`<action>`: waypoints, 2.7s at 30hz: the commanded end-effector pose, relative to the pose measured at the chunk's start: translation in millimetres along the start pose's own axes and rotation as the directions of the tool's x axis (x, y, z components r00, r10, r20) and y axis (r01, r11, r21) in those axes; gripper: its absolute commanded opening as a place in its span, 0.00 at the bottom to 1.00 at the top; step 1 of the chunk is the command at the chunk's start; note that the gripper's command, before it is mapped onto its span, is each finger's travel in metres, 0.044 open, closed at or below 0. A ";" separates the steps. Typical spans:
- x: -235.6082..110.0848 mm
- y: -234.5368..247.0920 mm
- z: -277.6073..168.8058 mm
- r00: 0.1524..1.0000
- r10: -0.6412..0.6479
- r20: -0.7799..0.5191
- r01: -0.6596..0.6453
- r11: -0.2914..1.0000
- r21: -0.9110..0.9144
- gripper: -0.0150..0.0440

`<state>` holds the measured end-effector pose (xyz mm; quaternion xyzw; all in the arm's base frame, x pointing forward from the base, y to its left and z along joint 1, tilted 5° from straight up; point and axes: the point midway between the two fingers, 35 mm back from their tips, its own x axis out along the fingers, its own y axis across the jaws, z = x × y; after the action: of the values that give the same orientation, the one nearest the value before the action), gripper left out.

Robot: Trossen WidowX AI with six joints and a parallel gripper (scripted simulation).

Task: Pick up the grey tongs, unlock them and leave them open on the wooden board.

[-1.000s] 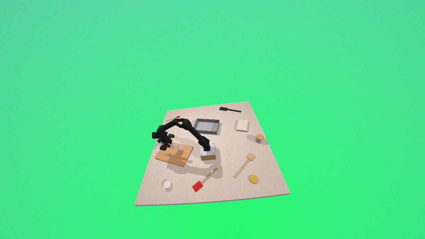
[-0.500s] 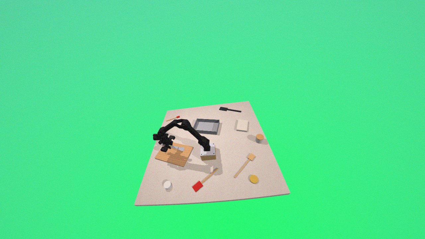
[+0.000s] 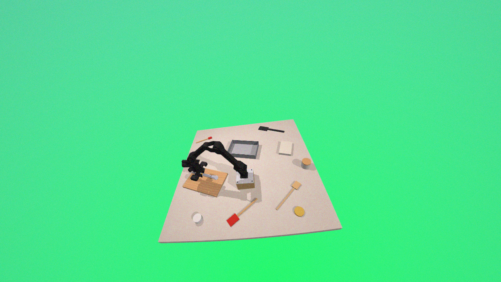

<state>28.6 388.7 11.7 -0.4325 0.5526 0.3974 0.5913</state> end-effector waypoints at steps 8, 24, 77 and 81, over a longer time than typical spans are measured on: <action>19.0 0.1 -3.1 1.000 0.004 -0.005 -0.004 1.000 -0.004 0.00; 23.7 -0.6 -2.7 1.000 -0.001 -0.003 0.001 1.000 0.000 0.36; -109.3 -150.3 -5.8 1.000 -0.010 0.007 0.010 1.000 0.011 1.00; -109.3 -150.3 -5.8 1.000 -0.010 0.007 0.010 1.000 0.011 1.00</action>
<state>161.6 337.8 130.9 -0.4314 0.5492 0.3942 0.5974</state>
